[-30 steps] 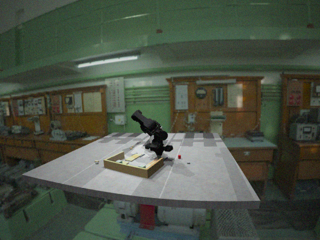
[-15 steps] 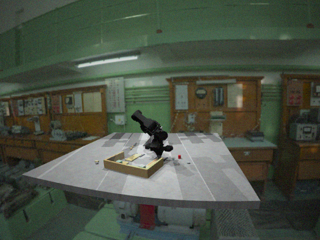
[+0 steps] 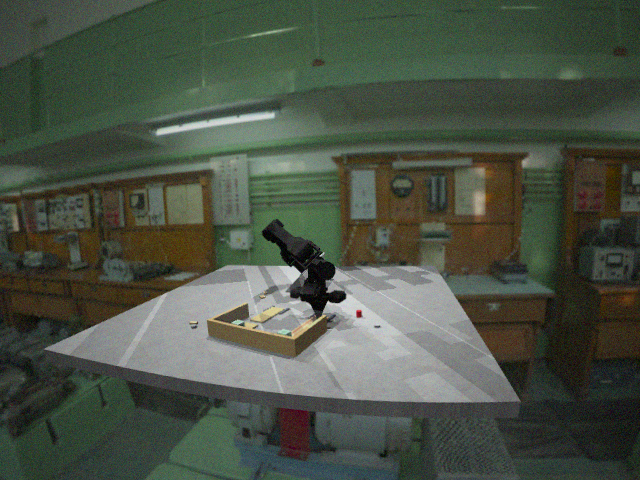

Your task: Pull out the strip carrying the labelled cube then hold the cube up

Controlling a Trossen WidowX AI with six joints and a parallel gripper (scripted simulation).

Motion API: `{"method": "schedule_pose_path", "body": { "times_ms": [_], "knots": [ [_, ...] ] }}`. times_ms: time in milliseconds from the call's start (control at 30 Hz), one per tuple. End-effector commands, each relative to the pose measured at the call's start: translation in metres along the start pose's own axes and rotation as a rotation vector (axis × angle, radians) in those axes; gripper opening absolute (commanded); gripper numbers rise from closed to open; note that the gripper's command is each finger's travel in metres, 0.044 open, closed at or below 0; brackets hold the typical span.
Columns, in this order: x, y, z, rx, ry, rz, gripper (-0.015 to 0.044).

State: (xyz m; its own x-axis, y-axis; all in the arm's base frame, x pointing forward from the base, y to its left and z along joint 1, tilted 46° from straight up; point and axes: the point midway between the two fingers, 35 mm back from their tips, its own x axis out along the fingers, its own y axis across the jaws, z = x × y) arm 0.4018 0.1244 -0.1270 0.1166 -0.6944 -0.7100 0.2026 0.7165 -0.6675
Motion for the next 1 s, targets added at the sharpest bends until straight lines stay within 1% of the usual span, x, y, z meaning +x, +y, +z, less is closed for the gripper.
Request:
{"method": "schedule_pose_path", "body": {
  "times_ms": [0, 967],
  "knots": [
    [0.005, -0.001, -0.012, -0.008, 0.012, -0.013, 0.0000],
    [0.006, -0.001, -0.057, -0.009, 0.013, -0.012, 0.0000]
  ]
}}
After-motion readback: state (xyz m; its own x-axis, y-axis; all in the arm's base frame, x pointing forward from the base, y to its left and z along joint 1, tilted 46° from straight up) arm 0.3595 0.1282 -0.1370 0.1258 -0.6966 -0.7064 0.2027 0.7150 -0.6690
